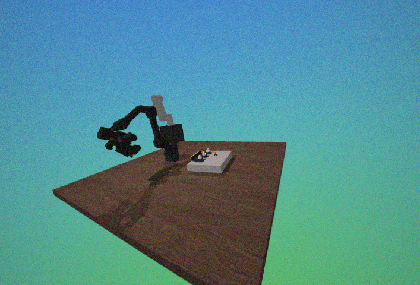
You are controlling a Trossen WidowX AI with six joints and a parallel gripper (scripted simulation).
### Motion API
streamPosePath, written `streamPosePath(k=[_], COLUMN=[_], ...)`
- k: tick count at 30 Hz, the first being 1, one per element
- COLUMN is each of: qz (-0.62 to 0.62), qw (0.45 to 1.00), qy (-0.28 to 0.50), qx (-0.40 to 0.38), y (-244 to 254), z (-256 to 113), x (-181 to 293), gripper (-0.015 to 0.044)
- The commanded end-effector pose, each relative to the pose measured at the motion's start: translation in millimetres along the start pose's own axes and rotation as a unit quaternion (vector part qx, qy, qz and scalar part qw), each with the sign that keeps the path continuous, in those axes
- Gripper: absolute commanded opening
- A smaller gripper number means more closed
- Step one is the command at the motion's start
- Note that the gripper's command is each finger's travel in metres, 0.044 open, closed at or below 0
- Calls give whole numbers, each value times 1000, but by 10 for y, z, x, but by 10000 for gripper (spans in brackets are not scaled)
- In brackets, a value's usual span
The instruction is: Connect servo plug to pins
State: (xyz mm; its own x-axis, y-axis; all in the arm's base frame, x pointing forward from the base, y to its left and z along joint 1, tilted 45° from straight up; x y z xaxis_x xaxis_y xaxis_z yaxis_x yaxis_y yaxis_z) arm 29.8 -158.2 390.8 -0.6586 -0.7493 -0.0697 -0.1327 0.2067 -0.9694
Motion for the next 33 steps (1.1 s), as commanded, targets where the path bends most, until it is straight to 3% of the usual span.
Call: streamPosePath(k=[1,33], qz=[21,156], qw=[1000,982], qy=[-12,-106], qx=[-2,-9], y=[22,123], z=[79,571], x=[-38,-519], gripper=[115,115])
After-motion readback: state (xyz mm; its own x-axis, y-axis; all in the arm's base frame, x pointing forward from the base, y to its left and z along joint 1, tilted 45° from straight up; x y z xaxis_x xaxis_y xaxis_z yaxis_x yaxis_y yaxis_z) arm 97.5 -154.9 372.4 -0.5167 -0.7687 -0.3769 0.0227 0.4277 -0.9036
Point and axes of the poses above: the point midway between the two fingers, 35 mm back from their tips, its own z axis out along the fingers, its own y axis across the jaws, x = y × z, the point moved 10 cm from there along -z, back along the fingers, and after that the axes turned 3 degrees about -z, right-handed, at the moved point
